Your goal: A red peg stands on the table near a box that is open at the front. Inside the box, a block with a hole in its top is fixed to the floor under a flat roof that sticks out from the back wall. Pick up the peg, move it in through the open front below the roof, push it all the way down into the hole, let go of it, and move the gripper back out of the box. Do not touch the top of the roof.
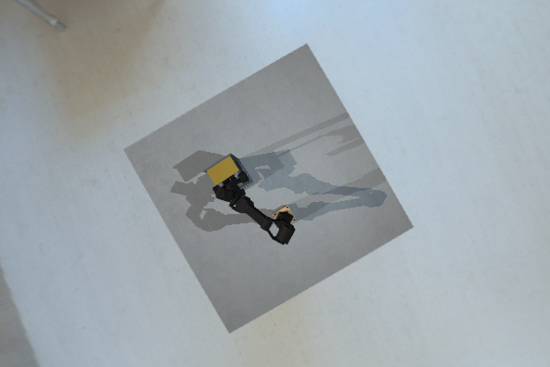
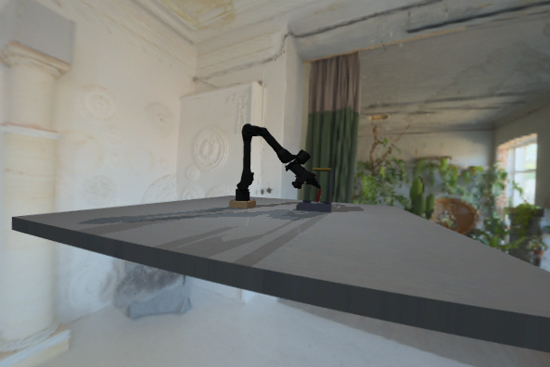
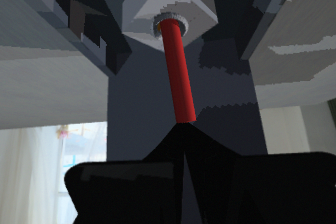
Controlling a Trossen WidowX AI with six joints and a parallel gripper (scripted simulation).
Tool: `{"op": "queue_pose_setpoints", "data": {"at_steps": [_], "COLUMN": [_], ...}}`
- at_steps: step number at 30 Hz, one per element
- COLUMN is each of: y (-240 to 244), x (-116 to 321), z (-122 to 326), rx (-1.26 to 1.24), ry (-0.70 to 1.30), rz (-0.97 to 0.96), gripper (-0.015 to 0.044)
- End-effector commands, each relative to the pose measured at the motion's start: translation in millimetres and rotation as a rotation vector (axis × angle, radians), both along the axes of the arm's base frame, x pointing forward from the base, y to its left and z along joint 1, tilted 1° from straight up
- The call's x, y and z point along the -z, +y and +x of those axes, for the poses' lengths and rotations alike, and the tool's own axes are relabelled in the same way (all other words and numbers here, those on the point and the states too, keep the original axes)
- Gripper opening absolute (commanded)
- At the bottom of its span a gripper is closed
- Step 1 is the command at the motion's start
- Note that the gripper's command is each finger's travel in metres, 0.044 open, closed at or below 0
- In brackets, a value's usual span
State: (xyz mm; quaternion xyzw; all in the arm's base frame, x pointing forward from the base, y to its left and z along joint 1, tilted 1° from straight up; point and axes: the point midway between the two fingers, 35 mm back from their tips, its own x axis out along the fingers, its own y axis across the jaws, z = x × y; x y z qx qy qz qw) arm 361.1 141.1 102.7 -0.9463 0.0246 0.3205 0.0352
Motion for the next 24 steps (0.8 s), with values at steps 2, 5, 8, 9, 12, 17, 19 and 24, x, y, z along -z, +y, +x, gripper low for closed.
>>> {"op": "queue_pose_setpoints", "data": {"at_steps": [2, 5, 8, 9, 12, 17, 19, 24], "y": [-2.2, -2.2, -2.2, -2.2, -2.2, -2.2, -2.1, -2.1], "x": [18.4, 19.2, 19.7, 19.9, 20.1, 21.1, 22.0, 23.1], "z": [-5.5, -5.5, -5.5, -5.5, -5.5, -5.5, -5.5, -5.7], "rx": [0.0, 0.0, 0.0, 0.0, 0.0, 0.0, 0.0, 0.0], "ry": [0.042, 0.042, 0.042, 0.042, 0.042, 0.042, 0.042, 0.042], "rz": [-0.018, -0.018, -0.018, -0.018, -0.018, -0.018, -0.018, -0.018], "gripper": [0.0, 0.0, 0.0, 0.0, 0.0, 0.0, 0.0, 0.0026]}}
